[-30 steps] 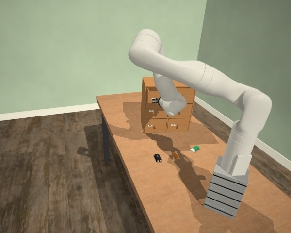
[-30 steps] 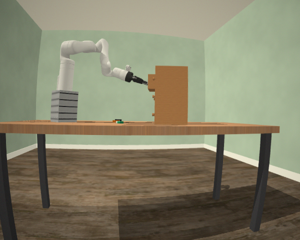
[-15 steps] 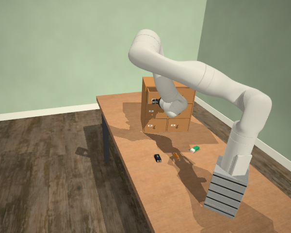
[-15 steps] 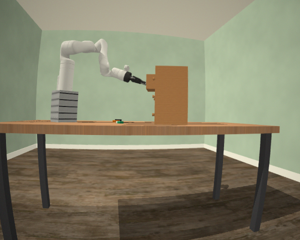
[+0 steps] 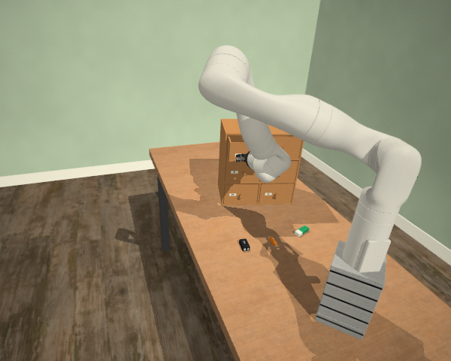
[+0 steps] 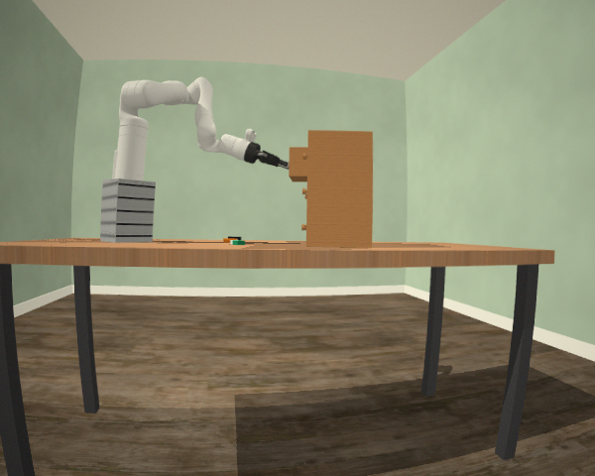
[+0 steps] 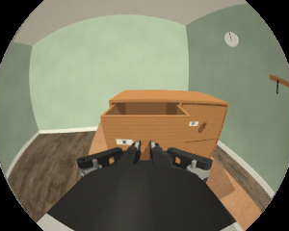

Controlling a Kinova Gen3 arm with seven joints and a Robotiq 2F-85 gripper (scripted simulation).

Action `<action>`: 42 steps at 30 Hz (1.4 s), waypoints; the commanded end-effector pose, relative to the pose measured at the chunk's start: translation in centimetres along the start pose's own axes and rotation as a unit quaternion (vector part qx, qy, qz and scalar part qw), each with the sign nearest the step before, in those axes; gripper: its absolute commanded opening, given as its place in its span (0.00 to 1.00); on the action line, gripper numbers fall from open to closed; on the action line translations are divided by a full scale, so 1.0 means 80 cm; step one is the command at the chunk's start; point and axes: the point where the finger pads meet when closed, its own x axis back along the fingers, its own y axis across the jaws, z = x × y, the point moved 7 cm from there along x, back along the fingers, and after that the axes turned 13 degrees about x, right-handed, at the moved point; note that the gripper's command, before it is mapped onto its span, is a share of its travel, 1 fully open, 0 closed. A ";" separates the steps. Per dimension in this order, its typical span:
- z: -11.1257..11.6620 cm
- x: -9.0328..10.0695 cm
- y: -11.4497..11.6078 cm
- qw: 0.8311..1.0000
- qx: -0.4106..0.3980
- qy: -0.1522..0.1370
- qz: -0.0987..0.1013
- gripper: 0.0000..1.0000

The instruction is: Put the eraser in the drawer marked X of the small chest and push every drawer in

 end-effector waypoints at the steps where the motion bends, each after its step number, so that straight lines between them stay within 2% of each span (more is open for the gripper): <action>1: 0.001 0.000 0.000 1.000 0.000 0.001 0.000 0.13; 12: 0.001 0.000 0.000 1.000 0.000 0.001 0.000 0.13; 19: 0.001 0.000 0.000 1.000 0.000 0.001 0.000 0.29; 22: 0.001 0.000 0.000 1.000 0.000 0.001 0.000 0.29; 23: 0.001 0.000 0.000 1.000 0.000 0.001 0.000 0.33; 30: 0.001 0.001 0.000 1.000 0.000 0.001 0.000 0.33; 36: -0.008 0.025 -0.002 1.000 0.000 0.001 0.000 0.33; 38: -0.008 0.025 -0.002 1.000 0.000 0.001 0.000 0.33; 42: -0.016 0.047 -0.004 1.000 0.000 0.001 0.000 0.33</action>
